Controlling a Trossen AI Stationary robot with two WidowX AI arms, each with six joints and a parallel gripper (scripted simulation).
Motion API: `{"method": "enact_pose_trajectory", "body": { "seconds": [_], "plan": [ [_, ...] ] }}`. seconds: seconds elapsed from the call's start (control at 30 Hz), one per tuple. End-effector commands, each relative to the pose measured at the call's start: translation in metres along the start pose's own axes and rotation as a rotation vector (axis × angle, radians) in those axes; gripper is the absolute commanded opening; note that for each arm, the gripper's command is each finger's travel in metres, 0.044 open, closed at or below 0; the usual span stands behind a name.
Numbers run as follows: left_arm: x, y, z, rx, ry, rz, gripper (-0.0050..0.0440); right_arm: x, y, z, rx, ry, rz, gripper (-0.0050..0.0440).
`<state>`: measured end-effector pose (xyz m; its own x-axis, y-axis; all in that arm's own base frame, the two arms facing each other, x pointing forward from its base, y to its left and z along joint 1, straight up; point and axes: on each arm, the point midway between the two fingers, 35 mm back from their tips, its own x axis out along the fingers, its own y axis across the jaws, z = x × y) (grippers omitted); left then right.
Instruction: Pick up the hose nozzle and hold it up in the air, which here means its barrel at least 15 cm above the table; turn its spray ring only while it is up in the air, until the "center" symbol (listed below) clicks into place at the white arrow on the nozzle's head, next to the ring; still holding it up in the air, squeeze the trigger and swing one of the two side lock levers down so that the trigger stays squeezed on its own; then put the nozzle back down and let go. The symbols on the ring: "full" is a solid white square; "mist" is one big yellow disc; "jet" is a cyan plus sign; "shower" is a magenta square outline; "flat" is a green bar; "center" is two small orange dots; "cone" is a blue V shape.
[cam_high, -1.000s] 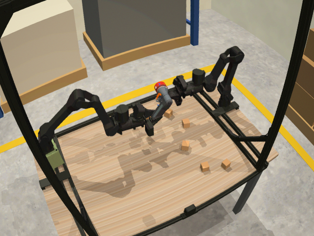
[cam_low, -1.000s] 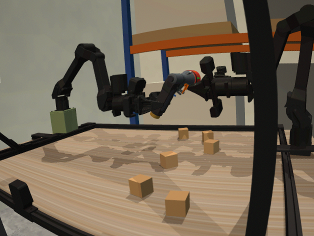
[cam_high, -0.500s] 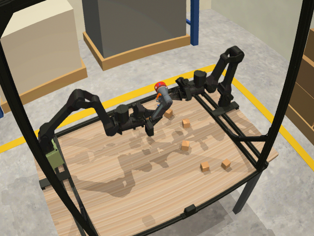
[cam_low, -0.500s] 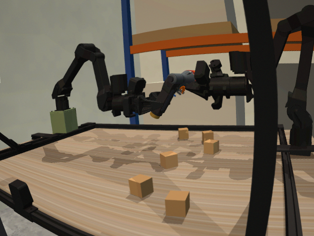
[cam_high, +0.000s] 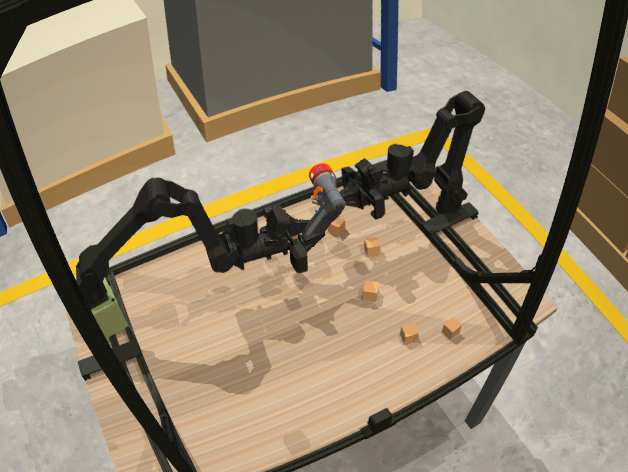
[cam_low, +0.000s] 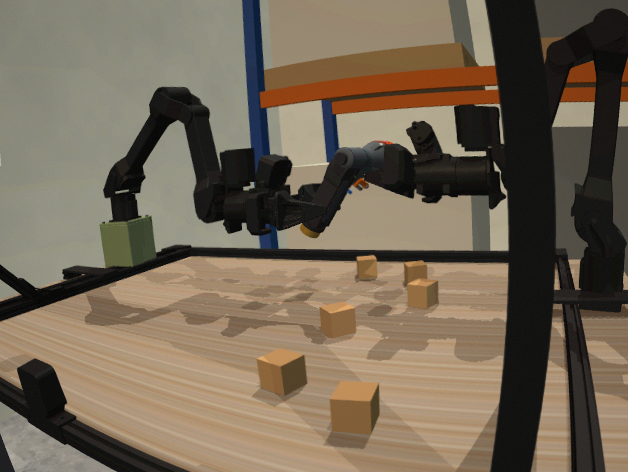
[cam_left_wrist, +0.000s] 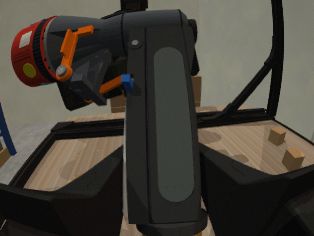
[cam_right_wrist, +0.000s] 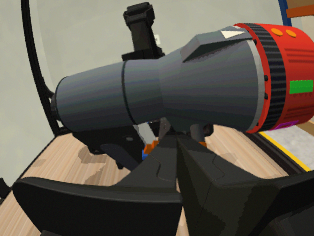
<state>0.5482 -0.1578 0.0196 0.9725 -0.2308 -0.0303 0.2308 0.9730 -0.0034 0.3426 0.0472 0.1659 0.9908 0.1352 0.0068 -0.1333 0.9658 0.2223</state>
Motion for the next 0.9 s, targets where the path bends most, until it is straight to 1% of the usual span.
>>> {"method": "enact_pose_trajectory", "body": {
  "seconds": [0.0, 0.17, 0.47, 0.57, 0.63, 0.73, 0.87],
  "plan": [
    [0.0025, 0.0040, 0.0106, 0.003, -0.030, 0.012, 0.0000, 0.0022, 0.0017, -0.0050, -0.123, 0.007, 0.002, 0.0000],
    [0.0025, 0.0040, 0.0106, 0.003, -0.030, 0.012, 0.0000, 0.0033, 0.0023, -0.0067, -0.166, 0.007, 0.002, 0.0000],
    [0.0025, 0.0040, 0.0106, 0.003, -0.030, 0.012, 0.0000, 0.0034, 0.0023, -0.0068, -0.173, 0.007, 0.002, 0.0000],
    [0.0025, 0.0040, 0.0106, 0.003, -0.030, 0.012, 0.0000, 0.0037, 0.0021, -0.0073, -0.231, 0.007, 0.003, 0.0000],
    [0.0025, 0.0040, 0.0106, 0.003, -0.030, 0.012, 0.0000, 0.0037, 0.0021, -0.0073, -0.231, 0.007, 0.003, 0.0000],
    [0.0025, 0.0040, 0.0106, 0.003, -0.030, 0.012, 0.0000, 0.0042, 0.0019, -0.0081, -0.312, 0.007, 0.003, 0.0000],
    [0.0025, 0.0040, 0.0106, 0.003, -0.030, 0.012, 0.0000, 0.0042, 0.0019, -0.0082, -0.320, 0.007, 0.003, 0.0000]
  ]
}}
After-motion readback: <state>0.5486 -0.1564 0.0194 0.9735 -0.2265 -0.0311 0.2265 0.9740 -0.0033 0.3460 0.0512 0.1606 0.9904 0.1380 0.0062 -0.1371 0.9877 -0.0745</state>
